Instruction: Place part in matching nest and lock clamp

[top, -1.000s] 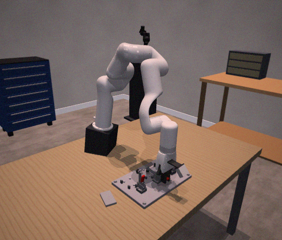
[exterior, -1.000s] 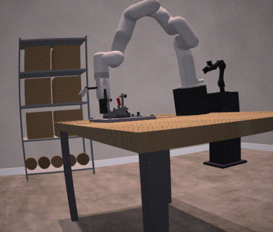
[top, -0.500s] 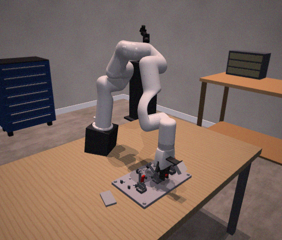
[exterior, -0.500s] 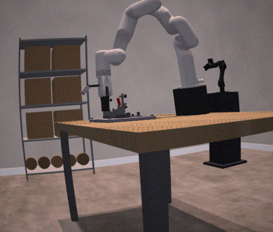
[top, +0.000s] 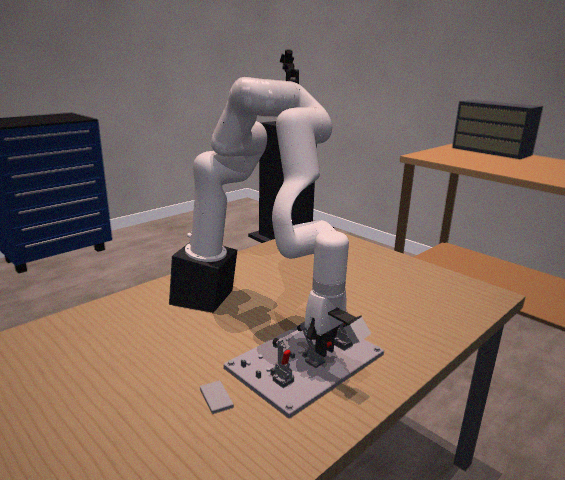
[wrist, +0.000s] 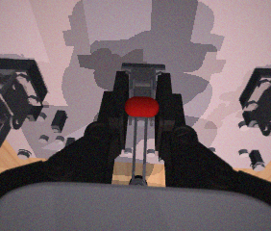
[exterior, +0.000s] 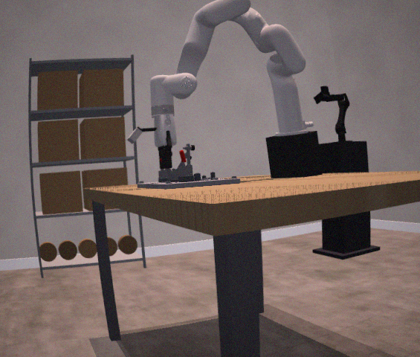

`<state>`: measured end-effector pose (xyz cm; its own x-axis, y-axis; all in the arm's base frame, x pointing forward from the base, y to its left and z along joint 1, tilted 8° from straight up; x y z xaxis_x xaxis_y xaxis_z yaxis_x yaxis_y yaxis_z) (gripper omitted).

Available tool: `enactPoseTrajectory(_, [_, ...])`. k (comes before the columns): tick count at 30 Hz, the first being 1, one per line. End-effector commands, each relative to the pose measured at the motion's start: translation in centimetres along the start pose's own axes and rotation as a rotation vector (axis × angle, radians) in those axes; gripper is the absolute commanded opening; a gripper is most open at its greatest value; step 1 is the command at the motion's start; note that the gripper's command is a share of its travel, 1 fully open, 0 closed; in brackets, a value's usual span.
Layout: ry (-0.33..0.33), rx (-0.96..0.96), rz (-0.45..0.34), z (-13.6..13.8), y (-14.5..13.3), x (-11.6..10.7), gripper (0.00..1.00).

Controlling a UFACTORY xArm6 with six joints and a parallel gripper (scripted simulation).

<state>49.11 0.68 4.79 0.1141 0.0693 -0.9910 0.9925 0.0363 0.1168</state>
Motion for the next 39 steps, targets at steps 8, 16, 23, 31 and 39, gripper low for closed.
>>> enactPoseTrajectory(8, [0.0,0.0,0.001,0.0,-1.0,-0.3,0.0])
enactPoseTrajectory(16, [0.0,0.0,0.001,0.0,-1.4,-0.3,0.0])
enactPoseTrajectory(23, [0.0,0.0,0.001,0.0,-1.7,-0.3,0.0])
enactPoseTrajectory(31, [0.0,0.0,0.001,0.0,-1.8,-0.3,0.0])
enactPoseTrajectory(39, [0.0,0.0,0.001,0.0,-1.8,-0.3,0.0])
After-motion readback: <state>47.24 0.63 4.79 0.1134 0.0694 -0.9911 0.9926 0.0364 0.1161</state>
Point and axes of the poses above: the point where the finger pads meet when closed, its own x axis out along the fingers, its own z axis across the jaws, y = z × x, the point moved 7 cm from there along -x, back along the fingers, and after that the axes turned 1 degree about -x, right-handed, at the moved point
